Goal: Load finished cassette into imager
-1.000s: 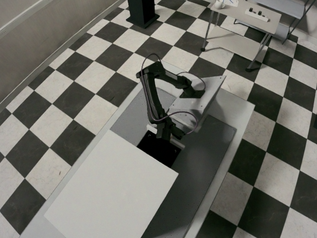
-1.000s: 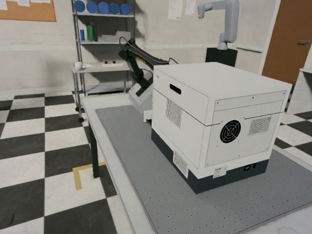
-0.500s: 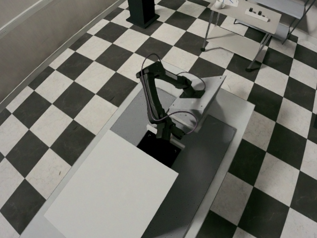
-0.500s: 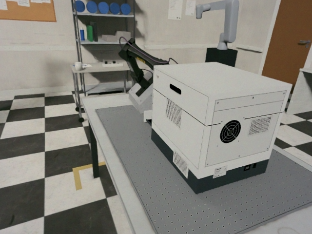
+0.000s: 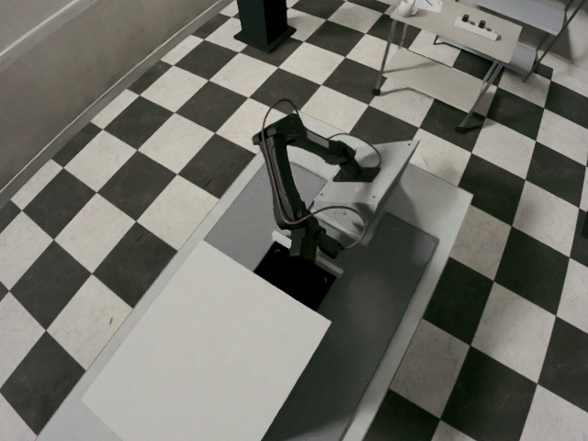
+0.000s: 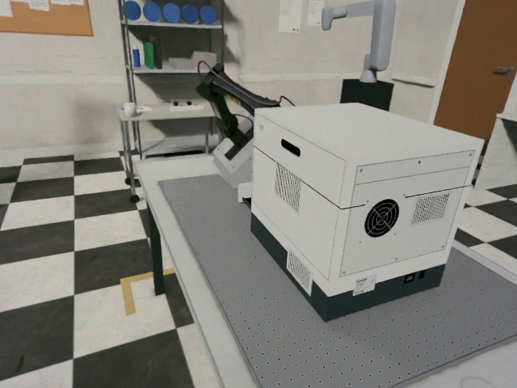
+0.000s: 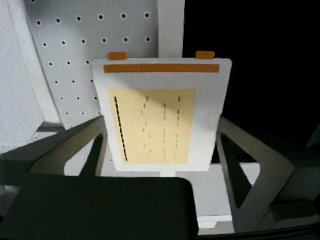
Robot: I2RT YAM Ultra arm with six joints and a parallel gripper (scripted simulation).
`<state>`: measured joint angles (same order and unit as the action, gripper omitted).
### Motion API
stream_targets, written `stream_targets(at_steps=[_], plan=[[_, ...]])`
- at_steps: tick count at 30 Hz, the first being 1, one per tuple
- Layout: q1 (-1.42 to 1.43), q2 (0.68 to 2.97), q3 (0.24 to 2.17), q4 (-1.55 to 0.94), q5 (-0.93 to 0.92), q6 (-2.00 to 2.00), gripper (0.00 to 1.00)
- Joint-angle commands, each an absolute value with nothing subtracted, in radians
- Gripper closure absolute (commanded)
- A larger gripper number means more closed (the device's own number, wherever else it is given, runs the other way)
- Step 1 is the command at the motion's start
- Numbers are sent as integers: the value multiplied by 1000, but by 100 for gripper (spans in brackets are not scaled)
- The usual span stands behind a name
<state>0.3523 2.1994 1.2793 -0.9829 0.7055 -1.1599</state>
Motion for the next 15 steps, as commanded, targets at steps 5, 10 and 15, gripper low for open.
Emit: stream_targets(at_steps=[5,10,15], plan=[[378,2168,1310,-988,705,-1172,100],[366,2218,1333,-998,712,-1179,100],[363,2230,1353,-1002,714,-1184,100]])
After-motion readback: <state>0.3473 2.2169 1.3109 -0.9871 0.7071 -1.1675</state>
